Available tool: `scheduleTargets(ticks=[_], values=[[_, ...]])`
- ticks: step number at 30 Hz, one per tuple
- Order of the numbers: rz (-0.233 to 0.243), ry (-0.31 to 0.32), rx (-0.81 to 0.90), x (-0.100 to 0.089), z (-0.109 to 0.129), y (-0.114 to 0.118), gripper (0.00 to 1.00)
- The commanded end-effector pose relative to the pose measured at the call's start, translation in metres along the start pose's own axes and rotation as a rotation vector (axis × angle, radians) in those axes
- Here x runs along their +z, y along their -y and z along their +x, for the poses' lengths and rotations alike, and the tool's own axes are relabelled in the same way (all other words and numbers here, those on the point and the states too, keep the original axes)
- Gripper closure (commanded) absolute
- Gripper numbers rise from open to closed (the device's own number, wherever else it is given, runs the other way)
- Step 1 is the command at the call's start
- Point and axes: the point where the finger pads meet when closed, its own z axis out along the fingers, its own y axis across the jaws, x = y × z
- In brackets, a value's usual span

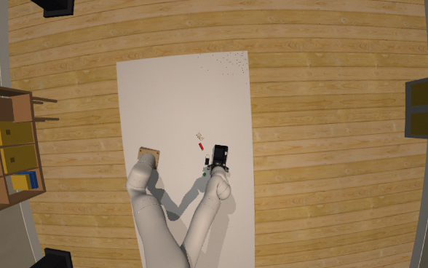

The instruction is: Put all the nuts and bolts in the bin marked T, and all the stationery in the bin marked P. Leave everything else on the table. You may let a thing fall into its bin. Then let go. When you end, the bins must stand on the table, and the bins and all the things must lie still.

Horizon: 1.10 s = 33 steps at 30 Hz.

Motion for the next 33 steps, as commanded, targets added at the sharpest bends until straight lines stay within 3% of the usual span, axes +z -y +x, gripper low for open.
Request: scheduleTargets(ticks=[1, 15, 33], values=[[-0.001, -0.001, 0.000, 0.000, 0.001, -0.001, 0.69], [-0.001, -0.001, 0.000, 0.000, 0.001, -0.001, 0.69], [-0.002, -0.002, -0.002, -0.023, 0.001, 0.000, 0.69]])
